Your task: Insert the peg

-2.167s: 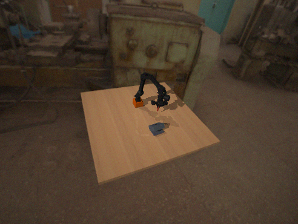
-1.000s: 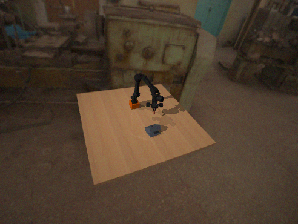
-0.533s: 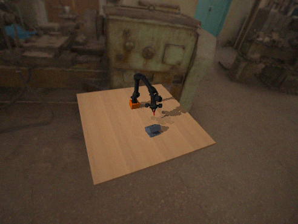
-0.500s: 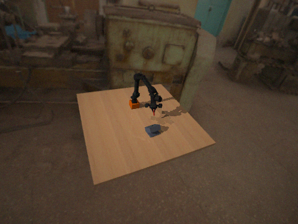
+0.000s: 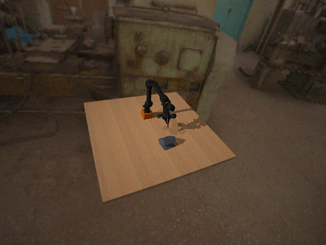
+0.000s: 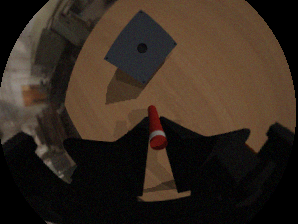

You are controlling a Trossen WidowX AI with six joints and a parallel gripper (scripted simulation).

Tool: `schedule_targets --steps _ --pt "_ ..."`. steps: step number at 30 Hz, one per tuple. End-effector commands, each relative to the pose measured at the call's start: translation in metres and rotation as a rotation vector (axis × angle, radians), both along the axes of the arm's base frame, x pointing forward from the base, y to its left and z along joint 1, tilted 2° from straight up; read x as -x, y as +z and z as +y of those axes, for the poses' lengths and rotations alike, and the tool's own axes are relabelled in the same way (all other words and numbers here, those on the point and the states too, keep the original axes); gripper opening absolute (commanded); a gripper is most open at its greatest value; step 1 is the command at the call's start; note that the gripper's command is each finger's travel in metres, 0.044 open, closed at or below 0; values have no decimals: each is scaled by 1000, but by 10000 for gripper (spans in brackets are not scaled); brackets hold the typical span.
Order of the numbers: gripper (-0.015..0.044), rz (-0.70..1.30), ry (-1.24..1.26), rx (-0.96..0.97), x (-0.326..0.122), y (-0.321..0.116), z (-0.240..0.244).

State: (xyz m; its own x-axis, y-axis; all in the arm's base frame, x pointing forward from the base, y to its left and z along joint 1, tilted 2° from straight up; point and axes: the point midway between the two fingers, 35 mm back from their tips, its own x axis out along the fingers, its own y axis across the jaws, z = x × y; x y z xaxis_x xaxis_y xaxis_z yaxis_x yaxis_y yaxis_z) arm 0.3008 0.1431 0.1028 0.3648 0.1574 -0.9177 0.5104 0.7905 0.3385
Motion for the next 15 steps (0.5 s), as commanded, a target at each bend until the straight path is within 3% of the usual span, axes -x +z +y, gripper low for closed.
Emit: schedule_targets --steps 1,15 --pt "0 -27 -34 -27 -4 5 -4" --pt "0 -104 -156 -95 -19 13 -23"
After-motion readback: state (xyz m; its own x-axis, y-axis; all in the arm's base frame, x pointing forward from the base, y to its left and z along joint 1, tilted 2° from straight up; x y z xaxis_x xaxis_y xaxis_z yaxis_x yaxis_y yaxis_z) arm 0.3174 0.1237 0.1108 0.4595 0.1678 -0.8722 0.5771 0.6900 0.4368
